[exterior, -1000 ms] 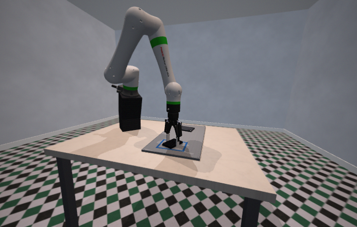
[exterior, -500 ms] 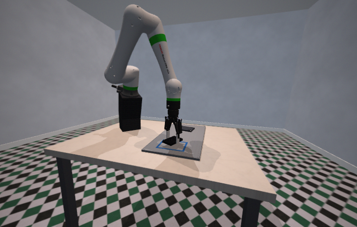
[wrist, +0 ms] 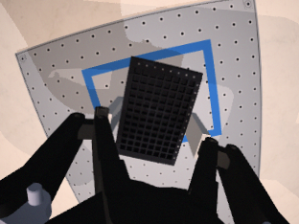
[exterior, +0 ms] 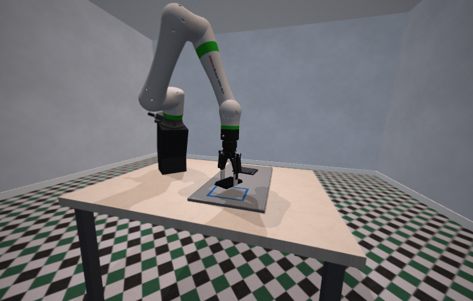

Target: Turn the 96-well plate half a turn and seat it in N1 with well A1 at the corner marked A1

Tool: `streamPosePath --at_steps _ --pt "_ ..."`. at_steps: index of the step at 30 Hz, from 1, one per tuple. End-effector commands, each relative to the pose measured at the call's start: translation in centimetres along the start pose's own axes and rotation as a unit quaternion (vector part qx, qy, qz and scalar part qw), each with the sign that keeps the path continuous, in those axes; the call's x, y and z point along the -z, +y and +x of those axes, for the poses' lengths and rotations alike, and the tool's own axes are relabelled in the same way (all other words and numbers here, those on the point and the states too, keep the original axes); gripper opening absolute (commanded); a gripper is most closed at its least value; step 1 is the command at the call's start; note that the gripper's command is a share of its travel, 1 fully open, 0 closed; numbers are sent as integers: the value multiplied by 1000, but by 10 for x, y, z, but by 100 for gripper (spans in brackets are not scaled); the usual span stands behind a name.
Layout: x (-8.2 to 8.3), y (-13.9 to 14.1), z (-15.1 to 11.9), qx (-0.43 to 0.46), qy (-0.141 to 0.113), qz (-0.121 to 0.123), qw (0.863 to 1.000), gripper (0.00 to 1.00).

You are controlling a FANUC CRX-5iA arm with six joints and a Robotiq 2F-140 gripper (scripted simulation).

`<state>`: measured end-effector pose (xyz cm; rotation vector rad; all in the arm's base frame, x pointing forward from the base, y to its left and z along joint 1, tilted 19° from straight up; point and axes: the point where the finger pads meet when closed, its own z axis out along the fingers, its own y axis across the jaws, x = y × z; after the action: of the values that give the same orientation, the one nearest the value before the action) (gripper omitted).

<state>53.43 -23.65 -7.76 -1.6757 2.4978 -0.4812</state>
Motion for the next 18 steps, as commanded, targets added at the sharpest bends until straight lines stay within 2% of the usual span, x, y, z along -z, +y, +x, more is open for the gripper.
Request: streamPosePath --at_steps 1,5,18 --pt "7 0 0 0 0 0 1000 0" --pt "13 0 0 0 0 0 1000 0" --pt "13 0 0 0 0 0 1000 0"
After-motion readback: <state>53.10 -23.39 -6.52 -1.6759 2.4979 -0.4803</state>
